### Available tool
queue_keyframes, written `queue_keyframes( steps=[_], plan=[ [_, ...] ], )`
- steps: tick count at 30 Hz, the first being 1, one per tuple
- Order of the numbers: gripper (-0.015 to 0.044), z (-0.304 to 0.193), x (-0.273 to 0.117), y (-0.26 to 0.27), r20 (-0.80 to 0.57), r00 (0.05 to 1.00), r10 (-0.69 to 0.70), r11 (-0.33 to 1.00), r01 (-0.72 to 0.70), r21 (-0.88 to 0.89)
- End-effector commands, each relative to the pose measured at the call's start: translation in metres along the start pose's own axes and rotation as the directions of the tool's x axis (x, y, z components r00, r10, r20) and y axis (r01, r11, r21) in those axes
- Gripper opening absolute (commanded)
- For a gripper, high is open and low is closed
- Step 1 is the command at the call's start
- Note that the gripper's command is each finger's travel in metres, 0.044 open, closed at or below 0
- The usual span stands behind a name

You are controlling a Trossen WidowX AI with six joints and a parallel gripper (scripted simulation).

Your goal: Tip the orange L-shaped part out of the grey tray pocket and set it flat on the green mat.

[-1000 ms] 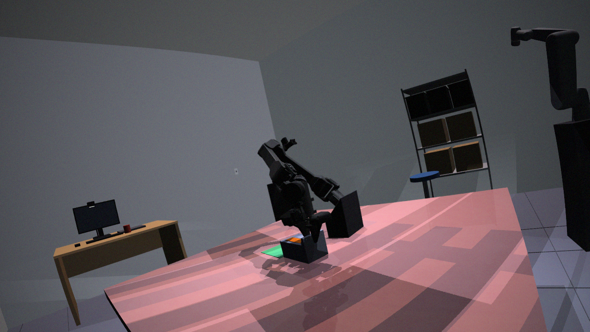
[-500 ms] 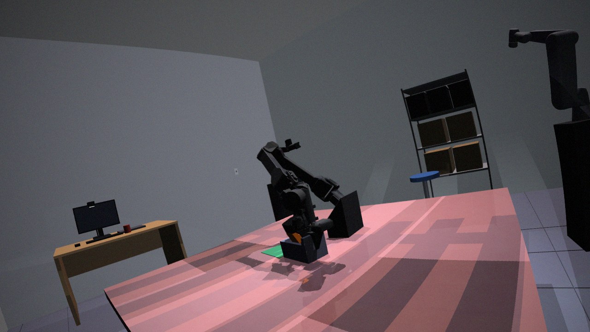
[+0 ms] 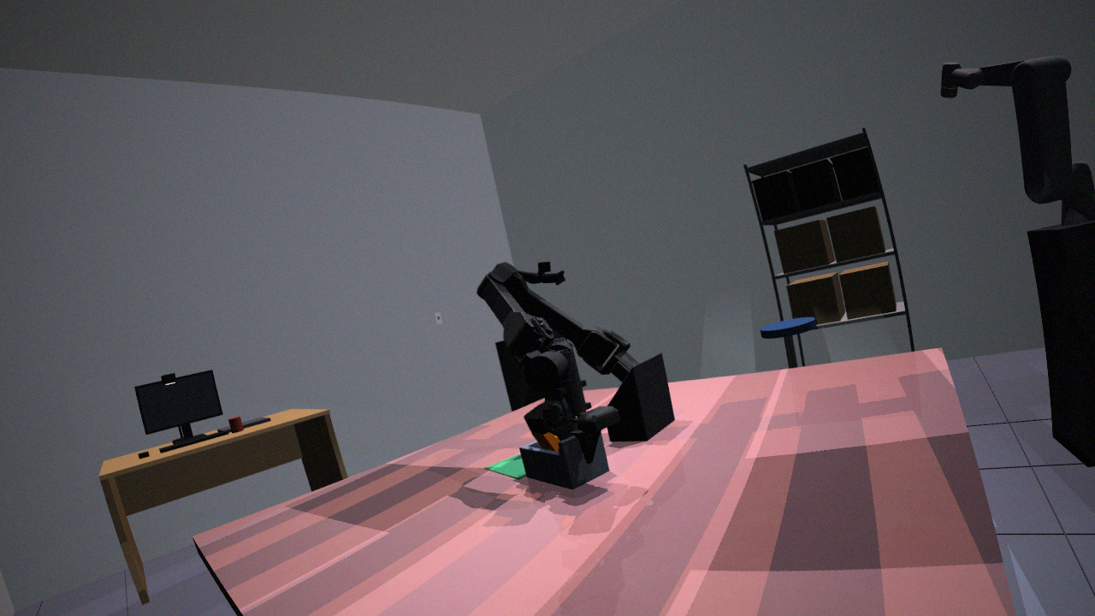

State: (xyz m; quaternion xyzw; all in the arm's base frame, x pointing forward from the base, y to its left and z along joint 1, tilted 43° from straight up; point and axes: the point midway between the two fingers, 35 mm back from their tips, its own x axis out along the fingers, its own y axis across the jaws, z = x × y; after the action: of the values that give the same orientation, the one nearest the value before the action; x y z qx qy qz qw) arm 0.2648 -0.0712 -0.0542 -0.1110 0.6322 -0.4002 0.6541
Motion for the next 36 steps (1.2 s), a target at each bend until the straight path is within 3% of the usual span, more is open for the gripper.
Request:
queue_keyframes(
  steps=[1,14,23,36],
  plan=[
    [0.018,0.0,0.0,0.0,0.0,1.0,0.0,1.0,0.0,0.0],
    [0.018,0.0,-0.015,0.01,-0.001,1.0,-0.007,1.0,0.007,-0.002],
    [0.018,0.0,-0.109,0.0,-0.003,1.0,-0.004,1.0,0.004,-0.003],
    [0.018,0.003,-0.11,0.002,0.018,1.0,0.006,1.0,-0.005,-0.003]
  ],
)
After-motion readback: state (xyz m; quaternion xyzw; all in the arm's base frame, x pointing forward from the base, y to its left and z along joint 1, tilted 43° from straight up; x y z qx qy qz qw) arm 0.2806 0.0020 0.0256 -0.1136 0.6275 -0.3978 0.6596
